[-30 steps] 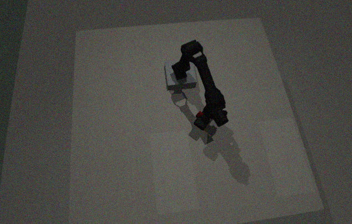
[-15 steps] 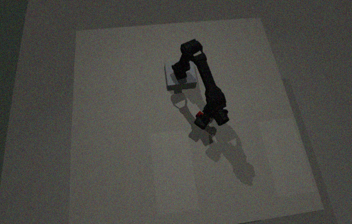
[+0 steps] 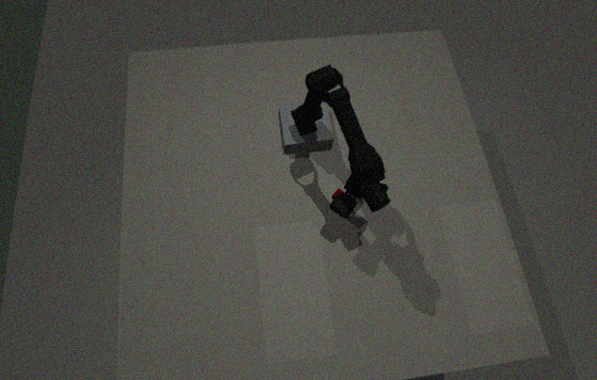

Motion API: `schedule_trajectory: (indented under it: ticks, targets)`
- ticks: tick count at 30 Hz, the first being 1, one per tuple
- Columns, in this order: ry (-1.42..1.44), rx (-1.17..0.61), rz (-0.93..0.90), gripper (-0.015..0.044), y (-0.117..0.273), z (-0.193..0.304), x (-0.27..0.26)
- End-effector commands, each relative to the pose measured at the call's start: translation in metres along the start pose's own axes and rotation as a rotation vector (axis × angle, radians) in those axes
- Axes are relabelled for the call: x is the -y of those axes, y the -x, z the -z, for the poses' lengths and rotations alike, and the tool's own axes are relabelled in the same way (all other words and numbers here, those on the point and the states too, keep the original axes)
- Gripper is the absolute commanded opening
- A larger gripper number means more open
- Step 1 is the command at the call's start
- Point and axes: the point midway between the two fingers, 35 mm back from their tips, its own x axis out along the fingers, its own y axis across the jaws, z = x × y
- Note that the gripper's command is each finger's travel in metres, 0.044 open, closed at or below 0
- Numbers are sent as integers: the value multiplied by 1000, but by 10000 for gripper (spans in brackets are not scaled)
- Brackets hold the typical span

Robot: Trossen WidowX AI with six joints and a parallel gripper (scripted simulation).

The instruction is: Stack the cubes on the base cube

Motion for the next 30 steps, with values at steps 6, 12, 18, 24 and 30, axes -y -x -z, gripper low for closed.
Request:
schedule_trajectory:
  ticks: [6, 12, 18, 24, 30]
  targets:
    - [-5, 14, 6, 205, 13, -2, 1]
    - [-5, 14, 6, 205, 19, -2, 1]
    - [-5, 14, 6, 205, 24, -2, 1]
    - [-5, 14, 6, 205, 24, -2, 1]
    - [0, 6, 3, 284, 25, -1, 0]
